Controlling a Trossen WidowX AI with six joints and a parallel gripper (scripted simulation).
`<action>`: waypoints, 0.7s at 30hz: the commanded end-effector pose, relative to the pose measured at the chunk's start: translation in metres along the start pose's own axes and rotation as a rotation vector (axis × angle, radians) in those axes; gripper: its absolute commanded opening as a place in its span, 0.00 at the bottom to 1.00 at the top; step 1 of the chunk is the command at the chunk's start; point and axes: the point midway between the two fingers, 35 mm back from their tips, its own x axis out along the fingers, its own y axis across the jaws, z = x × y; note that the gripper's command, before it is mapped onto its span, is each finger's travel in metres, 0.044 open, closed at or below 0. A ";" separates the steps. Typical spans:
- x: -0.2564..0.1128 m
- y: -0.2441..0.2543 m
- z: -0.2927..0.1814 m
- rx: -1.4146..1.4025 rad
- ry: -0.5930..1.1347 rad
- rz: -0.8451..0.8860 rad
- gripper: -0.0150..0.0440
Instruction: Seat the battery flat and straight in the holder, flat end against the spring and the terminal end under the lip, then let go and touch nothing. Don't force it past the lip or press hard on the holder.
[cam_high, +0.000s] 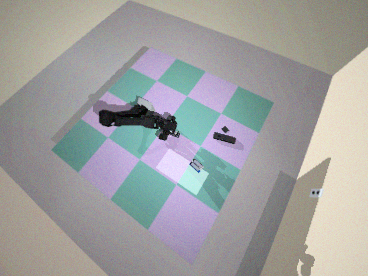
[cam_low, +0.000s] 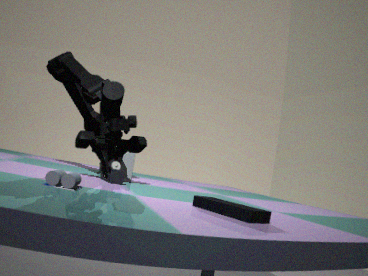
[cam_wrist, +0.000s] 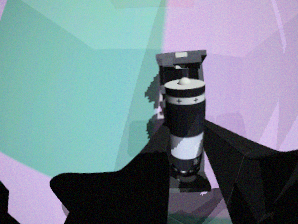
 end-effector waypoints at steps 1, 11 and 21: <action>0.002 0.001 -0.003 0.000 0.037 0.001 0.40; 0.005 0.001 -0.001 0.006 0.092 0.008 0.40; 0.006 0.001 0.001 0.012 0.147 0.013 0.40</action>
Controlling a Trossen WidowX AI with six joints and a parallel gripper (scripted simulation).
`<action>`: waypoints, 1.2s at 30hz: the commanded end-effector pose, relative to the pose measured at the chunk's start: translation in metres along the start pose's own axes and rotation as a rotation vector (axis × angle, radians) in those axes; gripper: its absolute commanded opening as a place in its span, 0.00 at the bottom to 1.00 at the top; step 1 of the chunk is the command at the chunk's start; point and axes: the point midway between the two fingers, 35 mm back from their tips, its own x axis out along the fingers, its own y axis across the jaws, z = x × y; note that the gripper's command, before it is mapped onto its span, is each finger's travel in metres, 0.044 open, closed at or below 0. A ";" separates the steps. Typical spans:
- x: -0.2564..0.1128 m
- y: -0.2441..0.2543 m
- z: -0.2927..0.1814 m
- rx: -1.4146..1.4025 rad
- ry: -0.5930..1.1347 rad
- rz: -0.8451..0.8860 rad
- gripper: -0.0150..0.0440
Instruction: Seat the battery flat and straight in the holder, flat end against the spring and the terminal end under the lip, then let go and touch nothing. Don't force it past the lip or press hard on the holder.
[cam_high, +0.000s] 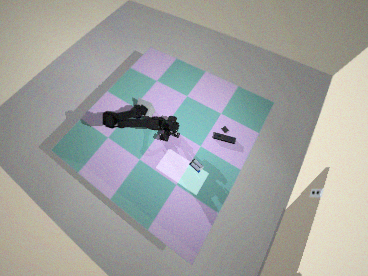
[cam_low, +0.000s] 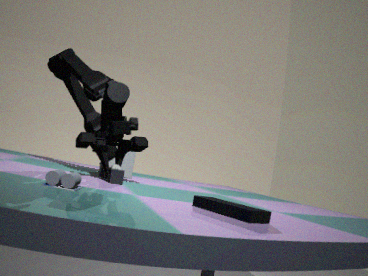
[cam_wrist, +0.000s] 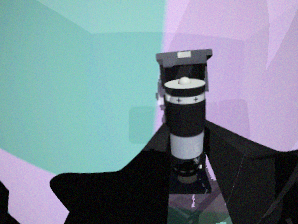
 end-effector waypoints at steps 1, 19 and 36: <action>0.002 0.000 -0.003 0.001 0.037 0.000 0.40; 0.005 0.000 0.000 0.011 0.136 0.007 0.40; 0.006 -0.002 0.001 0.021 0.232 0.011 0.40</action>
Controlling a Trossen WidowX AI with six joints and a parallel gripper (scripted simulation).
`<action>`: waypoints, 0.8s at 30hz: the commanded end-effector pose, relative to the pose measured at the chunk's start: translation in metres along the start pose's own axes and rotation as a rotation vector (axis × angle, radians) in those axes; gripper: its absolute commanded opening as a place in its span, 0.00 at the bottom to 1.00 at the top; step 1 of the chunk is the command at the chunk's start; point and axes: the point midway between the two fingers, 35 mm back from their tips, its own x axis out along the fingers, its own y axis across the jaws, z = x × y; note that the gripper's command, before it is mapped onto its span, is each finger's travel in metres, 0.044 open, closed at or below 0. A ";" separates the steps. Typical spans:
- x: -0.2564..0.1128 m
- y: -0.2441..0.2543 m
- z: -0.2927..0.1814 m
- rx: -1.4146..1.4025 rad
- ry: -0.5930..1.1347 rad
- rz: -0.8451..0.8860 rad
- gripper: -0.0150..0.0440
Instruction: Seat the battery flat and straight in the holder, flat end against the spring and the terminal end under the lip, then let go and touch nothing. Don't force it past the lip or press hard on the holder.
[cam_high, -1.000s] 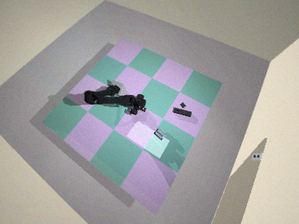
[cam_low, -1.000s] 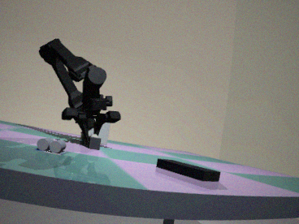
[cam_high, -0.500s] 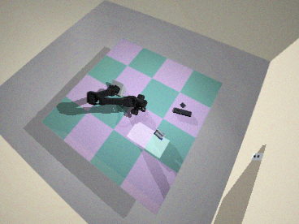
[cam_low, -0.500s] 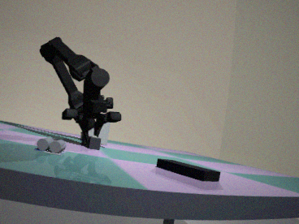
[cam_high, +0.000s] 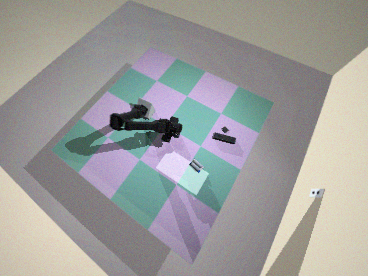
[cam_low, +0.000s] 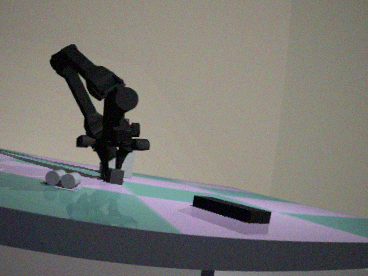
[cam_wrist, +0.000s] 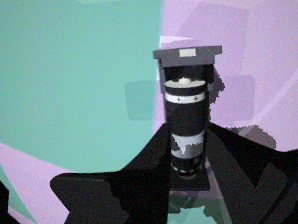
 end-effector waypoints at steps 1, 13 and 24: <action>0.002 -0.001 -0.002 0.004 0.034 0.000 0.40; 0.002 -0.002 0.001 0.009 0.081 0.000 0.40; 0.003 -0.002 0.009 0.011 0.086 -0.001 0.40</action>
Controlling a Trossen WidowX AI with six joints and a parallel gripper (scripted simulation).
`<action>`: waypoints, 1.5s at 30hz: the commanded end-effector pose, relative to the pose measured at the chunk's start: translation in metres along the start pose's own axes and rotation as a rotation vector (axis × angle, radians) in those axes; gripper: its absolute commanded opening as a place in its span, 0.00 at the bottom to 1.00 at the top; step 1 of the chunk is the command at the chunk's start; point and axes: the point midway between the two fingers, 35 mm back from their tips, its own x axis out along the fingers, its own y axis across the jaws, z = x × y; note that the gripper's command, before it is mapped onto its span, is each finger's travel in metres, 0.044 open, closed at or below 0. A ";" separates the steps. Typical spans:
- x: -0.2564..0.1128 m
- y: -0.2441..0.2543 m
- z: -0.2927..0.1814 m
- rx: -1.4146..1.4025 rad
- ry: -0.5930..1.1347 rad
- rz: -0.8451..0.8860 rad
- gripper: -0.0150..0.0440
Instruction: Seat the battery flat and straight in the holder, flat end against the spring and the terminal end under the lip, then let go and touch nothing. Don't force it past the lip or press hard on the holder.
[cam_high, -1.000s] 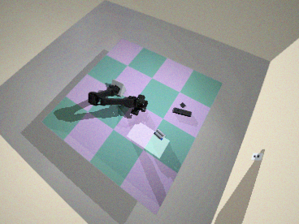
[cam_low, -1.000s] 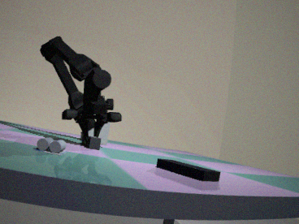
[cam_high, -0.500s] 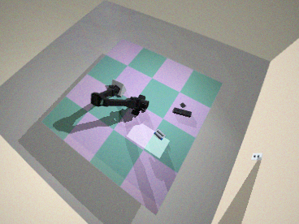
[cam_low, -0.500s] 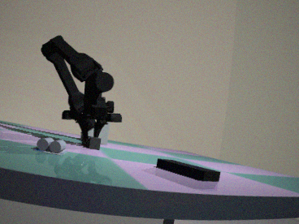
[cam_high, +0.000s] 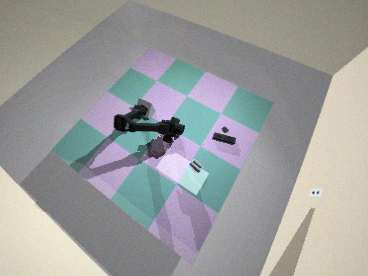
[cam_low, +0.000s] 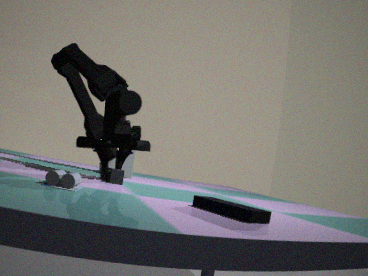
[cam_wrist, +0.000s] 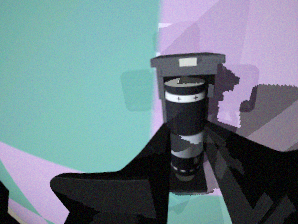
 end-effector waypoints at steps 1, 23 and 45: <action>0.000 0.000 0.004 0.008 0.002 0.001 0.40; 0.000 0.000 0.010 0.009 0.010 -0.001 0.40; -0.014 0.002 0.008 -0.001 0.017 0.000 0.57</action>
